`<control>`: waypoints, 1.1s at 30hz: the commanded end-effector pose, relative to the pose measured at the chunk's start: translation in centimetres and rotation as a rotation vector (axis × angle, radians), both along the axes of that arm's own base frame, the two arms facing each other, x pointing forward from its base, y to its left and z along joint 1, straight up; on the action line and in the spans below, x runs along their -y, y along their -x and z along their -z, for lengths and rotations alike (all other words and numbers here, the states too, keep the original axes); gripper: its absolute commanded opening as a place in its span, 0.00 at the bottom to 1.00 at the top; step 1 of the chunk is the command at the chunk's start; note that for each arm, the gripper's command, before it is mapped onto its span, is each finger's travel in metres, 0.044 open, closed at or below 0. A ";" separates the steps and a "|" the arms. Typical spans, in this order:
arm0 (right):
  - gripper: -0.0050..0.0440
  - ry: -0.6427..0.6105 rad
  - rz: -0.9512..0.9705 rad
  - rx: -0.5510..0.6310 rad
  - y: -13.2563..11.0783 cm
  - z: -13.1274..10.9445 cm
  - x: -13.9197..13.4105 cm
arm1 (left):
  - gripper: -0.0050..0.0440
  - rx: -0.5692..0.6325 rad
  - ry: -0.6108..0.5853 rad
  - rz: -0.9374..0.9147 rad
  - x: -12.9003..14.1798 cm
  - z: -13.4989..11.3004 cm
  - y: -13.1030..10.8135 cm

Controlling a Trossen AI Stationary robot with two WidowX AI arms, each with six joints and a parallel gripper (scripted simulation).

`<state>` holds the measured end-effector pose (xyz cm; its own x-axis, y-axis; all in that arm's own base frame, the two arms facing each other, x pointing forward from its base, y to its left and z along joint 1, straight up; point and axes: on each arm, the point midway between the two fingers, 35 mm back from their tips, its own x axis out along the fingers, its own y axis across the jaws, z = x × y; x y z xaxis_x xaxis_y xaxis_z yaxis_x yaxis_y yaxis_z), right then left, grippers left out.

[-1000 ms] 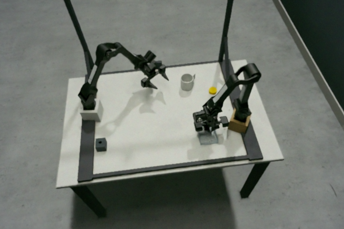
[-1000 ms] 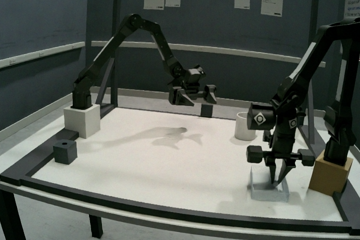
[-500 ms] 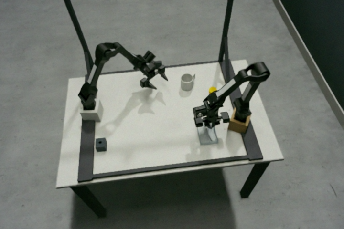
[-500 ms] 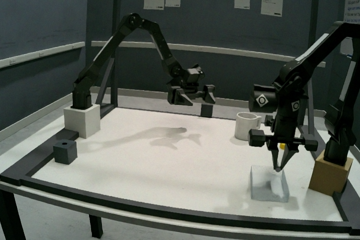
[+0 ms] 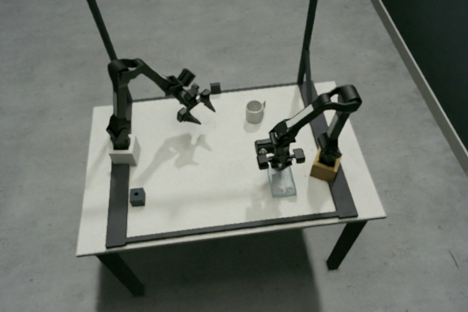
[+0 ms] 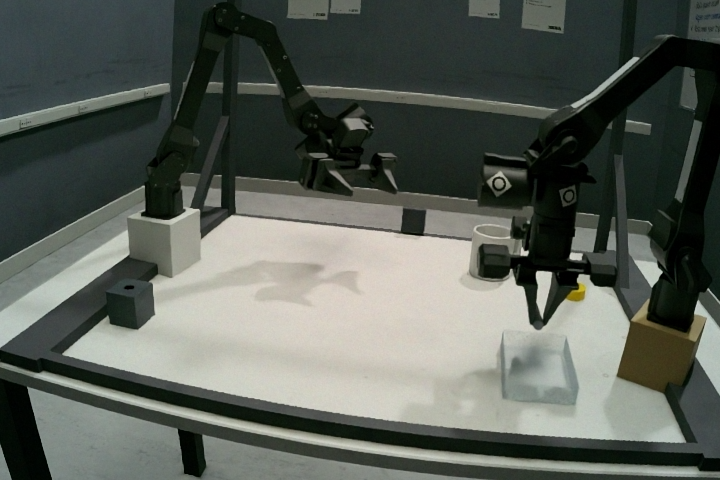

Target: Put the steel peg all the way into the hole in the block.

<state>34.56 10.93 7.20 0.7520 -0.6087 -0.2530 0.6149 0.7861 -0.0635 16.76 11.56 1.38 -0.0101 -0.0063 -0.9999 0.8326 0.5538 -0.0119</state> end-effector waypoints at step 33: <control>1.00 -0.187 -0.428 -0.020 12.7 -12.6 8.8 | 0.00 0.039 -0.019 0.002 -2.1 -2.6 -24.3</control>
<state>23.19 2.95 16.98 0.8987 -0.2483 -0.3616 0.2822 0.9584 0.0432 39.26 13.43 2.59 -0.0008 0.0003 -1.0000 0.8335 0.5525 -0.0005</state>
